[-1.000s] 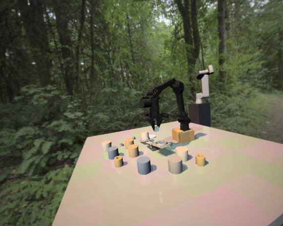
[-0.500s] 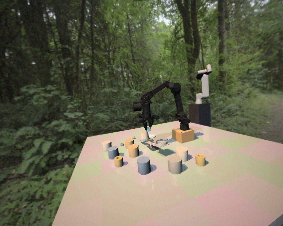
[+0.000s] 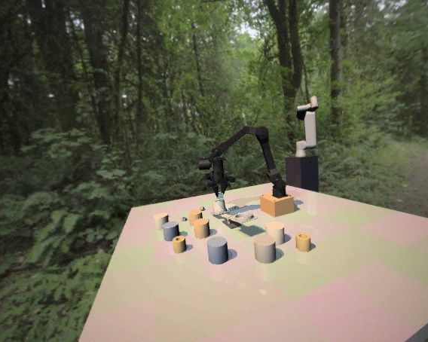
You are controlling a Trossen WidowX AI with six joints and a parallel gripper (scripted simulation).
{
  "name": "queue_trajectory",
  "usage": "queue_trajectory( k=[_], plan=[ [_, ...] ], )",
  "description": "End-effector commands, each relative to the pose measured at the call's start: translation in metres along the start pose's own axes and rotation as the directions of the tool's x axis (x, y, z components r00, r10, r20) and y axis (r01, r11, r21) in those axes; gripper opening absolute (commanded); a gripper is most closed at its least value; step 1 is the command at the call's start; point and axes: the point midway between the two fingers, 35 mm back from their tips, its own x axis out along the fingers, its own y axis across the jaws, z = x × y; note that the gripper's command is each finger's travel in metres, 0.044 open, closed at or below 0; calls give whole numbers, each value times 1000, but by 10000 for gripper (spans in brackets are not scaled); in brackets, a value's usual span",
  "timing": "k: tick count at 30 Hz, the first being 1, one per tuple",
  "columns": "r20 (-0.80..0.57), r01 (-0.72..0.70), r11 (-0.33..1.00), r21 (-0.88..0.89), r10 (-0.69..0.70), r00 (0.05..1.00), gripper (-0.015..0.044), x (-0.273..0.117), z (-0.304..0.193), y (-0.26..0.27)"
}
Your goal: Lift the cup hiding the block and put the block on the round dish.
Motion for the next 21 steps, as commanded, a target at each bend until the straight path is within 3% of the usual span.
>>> queue_trajectory(
  k=[1, 5, 21],
  plan=[
    [-9, 7, 1000, -16, -7, 1000, 0, 11, 25, -18],
    [-3, -17, 998, 59, 17, 1000, 0, 19, 52, -33],
    [-25, 31, 997, 71, -29, 999, 0, 46, 109, -120]
  ],
)
